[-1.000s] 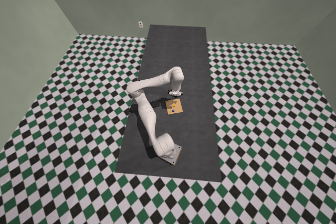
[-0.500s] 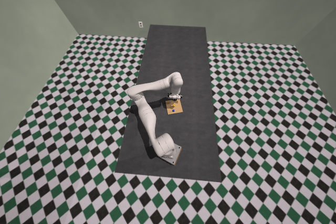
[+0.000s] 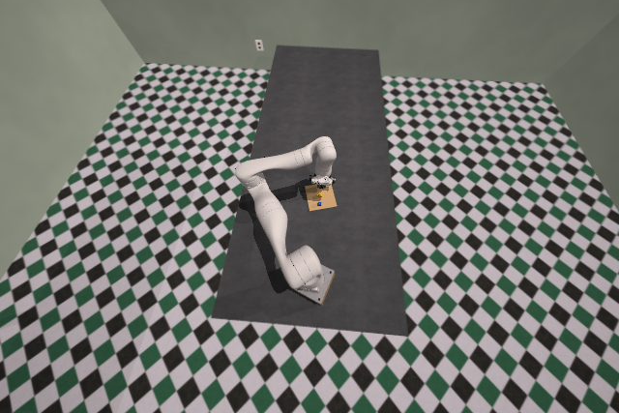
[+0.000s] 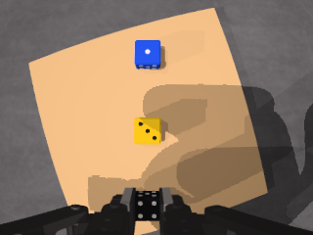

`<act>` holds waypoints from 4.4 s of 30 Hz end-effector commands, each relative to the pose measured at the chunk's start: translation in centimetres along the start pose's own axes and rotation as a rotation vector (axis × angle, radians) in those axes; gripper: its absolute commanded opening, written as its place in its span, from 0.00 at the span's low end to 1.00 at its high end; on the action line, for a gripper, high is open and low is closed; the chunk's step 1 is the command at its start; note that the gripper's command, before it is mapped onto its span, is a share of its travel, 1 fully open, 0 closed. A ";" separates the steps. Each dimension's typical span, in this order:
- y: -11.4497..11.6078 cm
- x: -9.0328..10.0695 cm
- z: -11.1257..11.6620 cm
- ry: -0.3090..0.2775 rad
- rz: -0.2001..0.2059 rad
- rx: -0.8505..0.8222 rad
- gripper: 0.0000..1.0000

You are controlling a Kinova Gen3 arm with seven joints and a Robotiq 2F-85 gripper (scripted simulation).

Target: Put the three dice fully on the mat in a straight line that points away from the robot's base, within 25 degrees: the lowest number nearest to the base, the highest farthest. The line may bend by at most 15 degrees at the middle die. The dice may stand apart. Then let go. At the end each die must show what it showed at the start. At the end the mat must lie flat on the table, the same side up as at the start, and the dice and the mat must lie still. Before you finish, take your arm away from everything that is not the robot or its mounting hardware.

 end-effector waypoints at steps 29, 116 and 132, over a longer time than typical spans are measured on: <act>0.0 0.1 0.0 -0.001 0.000 0.000 0.11; 0.0 -0.3 0.0 -0.001 0.000 0.000 0.31; 0.0 3.6 0.0 -0.001 0.000 0.000 0.31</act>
Point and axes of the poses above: the point where the finger pads meet when closed, its own x axis back along the fingers, its own y axis across the jaws, z = x × y, the point moved 1 cm from there along x, back along the fingers, and after that the axes turned 12 degrees about -x, right-handed, at the moved point
